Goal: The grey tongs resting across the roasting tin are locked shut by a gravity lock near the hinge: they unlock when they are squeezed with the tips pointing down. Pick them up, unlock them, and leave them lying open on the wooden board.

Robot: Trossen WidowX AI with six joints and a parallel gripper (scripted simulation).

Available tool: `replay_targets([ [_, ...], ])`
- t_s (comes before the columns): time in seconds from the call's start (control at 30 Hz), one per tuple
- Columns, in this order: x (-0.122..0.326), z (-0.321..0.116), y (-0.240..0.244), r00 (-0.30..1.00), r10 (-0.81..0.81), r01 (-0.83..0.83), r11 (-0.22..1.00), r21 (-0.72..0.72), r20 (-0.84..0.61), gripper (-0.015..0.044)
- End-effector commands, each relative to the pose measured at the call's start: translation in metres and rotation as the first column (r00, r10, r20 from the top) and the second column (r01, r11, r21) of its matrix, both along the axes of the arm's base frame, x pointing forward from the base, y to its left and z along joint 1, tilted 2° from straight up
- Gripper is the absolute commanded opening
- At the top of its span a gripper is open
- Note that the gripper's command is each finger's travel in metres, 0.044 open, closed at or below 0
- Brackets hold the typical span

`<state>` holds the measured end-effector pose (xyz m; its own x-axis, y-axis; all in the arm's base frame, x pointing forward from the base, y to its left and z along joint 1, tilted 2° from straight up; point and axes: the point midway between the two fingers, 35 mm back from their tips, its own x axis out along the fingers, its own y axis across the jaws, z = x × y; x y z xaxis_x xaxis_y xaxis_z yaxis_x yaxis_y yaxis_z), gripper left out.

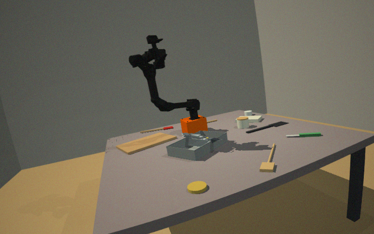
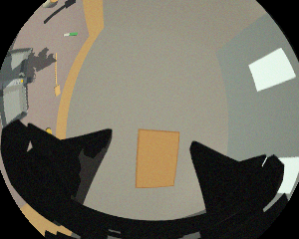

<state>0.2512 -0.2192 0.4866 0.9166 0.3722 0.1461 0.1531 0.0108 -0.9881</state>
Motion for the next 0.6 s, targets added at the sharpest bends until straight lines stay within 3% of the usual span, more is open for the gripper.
replay_targets([
  [0.0,-0.001,0.002,0.001,1.000,-0.003,0.003,1.000,-0.008,0.012,0.0374],
  [0.17,-0.017,0.017,0.008,0.992,-0.041,0.053,0.994,-0.099,0.119,0.0260],
  [0.5,-0.081,0.081,0.074,0.856,-0.053,0.288,0.875,-0.388,0.514,0.0260],
  [0.57,-0.089,0.088,0.081,0.828,-0.052,0.309,0.873,-0.377,0.559,0.0260],
])
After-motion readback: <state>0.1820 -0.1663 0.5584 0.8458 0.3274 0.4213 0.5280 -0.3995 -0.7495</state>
